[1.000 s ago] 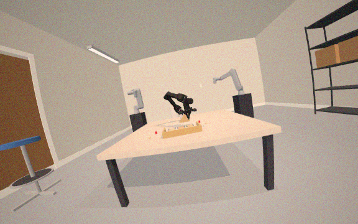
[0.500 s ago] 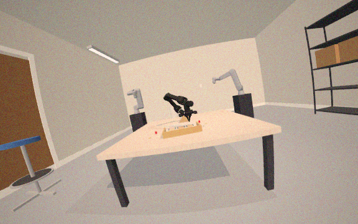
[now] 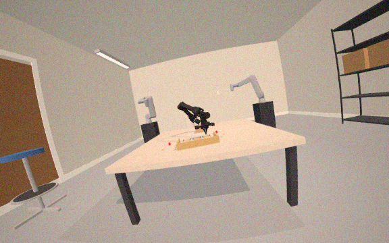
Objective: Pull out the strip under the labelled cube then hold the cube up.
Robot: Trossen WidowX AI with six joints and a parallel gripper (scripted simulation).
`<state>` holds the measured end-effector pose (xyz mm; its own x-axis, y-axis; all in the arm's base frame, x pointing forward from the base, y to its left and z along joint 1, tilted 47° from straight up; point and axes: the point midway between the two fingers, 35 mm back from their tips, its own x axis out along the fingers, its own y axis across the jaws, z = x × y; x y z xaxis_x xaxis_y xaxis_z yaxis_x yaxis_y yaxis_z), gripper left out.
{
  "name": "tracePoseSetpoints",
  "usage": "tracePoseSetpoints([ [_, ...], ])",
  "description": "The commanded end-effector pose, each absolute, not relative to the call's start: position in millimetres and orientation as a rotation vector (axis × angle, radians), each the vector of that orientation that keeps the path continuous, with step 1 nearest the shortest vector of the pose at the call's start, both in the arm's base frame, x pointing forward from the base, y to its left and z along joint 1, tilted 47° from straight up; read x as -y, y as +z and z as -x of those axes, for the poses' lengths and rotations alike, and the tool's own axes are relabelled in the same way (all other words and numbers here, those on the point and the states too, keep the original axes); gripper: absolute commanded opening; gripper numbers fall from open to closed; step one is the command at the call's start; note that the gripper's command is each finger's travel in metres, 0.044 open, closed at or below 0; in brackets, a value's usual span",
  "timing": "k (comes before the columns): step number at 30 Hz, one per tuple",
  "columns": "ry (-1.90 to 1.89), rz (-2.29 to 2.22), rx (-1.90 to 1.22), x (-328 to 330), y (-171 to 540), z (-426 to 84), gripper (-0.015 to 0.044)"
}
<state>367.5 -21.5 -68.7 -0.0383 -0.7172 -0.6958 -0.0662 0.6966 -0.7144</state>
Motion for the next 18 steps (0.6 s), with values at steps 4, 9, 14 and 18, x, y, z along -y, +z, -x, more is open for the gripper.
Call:
tracePoseSetpoints([
  [4,-0.592,0.675,-1.543,29.9,-75.9,-364.2,0.0],
  [9,-0.593,0.675,-1.543,32.8,-78.3,-363.4,0.0],
  [14,-0.593,0.675,-1.543,32.8,-78.3,-363.4,0.0],
  [18,-0.593,0.675,-1.543,32.9,-78.3,-363.4,0.0],
])
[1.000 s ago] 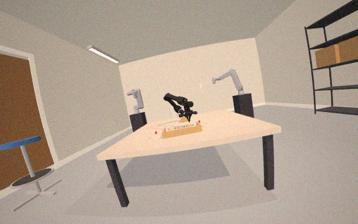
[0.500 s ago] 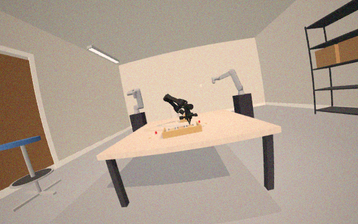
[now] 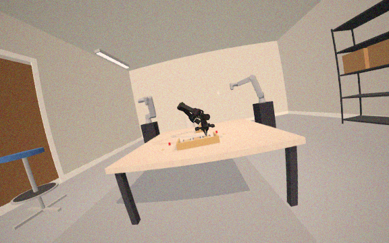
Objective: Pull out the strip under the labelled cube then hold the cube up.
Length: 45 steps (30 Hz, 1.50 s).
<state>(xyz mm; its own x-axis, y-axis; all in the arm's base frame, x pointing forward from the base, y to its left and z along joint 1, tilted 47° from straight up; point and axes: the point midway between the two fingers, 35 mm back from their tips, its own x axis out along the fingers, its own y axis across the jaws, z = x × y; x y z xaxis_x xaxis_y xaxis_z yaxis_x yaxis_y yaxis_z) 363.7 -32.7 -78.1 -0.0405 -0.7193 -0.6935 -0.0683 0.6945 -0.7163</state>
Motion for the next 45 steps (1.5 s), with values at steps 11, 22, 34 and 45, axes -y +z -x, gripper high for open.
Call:
tracePoseSetpoints([
  [11,-0.593,0.676,-1.543,33,-79,-363,0.0],
  [22,-0.593,0.676,-1.543,34,-79,-363,0.0],
  [34,-0.593,0.676,-1.543,35,-80,-363,0.0],
  [45,-0.592,0.676,-1.544,35,-80,-347,0.0],
])
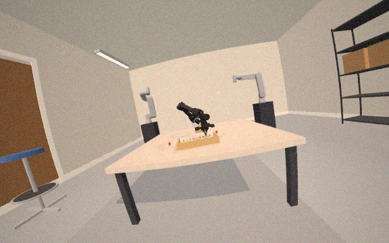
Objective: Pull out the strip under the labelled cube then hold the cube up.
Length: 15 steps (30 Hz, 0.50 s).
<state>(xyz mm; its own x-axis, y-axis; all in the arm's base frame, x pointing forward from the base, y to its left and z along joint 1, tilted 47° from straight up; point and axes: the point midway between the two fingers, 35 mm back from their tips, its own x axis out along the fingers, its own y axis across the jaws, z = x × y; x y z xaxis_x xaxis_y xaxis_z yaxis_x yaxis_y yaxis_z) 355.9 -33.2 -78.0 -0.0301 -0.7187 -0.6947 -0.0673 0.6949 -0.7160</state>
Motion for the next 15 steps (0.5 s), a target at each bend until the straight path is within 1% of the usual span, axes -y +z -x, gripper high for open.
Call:
tracePoseSetpoints([
  [1,-0.592,0.676,-1.544,35,-80,-346,0.0],
  [15,-0.592,0.676,-1.545,35,-80,-325,0.0],
])
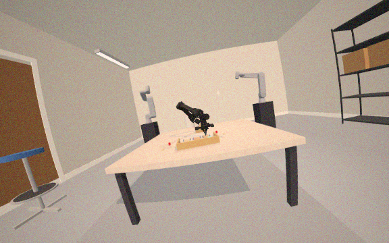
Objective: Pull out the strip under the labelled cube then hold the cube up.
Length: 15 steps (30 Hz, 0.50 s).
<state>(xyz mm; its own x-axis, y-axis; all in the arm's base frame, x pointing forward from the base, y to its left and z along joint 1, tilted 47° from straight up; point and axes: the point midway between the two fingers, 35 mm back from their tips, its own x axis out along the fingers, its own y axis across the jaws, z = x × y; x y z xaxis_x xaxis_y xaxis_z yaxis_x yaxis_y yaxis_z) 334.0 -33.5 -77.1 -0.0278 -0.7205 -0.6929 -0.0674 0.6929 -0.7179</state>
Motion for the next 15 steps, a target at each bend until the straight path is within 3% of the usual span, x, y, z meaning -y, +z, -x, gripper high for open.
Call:
tracePoseSetpoints([
  [1,-0.592,0.676,-1.545,35,-80,-323,0.0],
  [15,-0.592,0.677,-1.546,36,-79,-301,0.0],
])
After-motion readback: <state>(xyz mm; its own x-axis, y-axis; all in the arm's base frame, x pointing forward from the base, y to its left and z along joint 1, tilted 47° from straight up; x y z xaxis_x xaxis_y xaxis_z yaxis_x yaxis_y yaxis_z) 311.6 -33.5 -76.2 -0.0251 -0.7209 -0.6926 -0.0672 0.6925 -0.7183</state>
